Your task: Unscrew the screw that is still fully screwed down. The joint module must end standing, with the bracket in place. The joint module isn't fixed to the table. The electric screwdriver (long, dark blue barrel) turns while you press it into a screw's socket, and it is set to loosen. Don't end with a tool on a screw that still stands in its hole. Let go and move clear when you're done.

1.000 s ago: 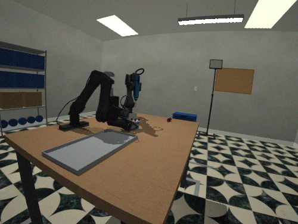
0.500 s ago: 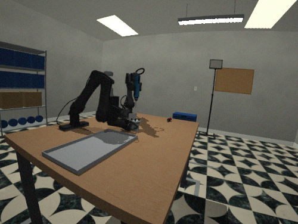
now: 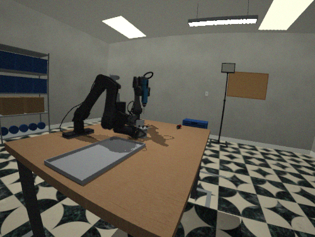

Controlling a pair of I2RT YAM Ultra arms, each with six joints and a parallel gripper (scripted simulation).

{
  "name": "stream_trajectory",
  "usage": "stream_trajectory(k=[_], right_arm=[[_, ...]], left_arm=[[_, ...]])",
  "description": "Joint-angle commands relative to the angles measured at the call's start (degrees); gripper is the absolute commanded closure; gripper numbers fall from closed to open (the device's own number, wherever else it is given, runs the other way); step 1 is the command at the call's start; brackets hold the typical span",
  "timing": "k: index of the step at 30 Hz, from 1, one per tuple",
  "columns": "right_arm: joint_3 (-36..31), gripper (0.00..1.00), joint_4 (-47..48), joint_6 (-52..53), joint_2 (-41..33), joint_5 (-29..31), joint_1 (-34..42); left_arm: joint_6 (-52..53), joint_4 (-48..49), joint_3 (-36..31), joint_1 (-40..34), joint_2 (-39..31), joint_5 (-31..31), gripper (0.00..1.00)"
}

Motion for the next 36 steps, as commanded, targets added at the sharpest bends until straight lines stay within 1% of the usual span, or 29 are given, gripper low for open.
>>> stream_trajectory(k=[1, 18, 20, 36], right_arm=[[1.6, 0.41, -0.9, -0.1, 1.2, -0.1, 0.7], [1.6, 0.41, -0.9, -0.1, 1.2, -0.1, 0.7], [1.6, 0.41, -0.9, -0.1, 1.2, -0.1, 0.7], [1.6, 0.41, -0.9, -0.1, 1.2, -0.1, 0.7]], left_arm=[[-0.5, 5.4, 3.0, 0.9, 0.7, 0.0, 0.58], [-0.5, 6.3, 3.8, 0.9, 2.3, 0.0, 0.58], [-0.5, 6.3, 3.7, 0.9, 1.5, 0.0, 0.58], [-0.6, 6.3, 4.5, 0.8, 2.1, 0.2, 0.58]])
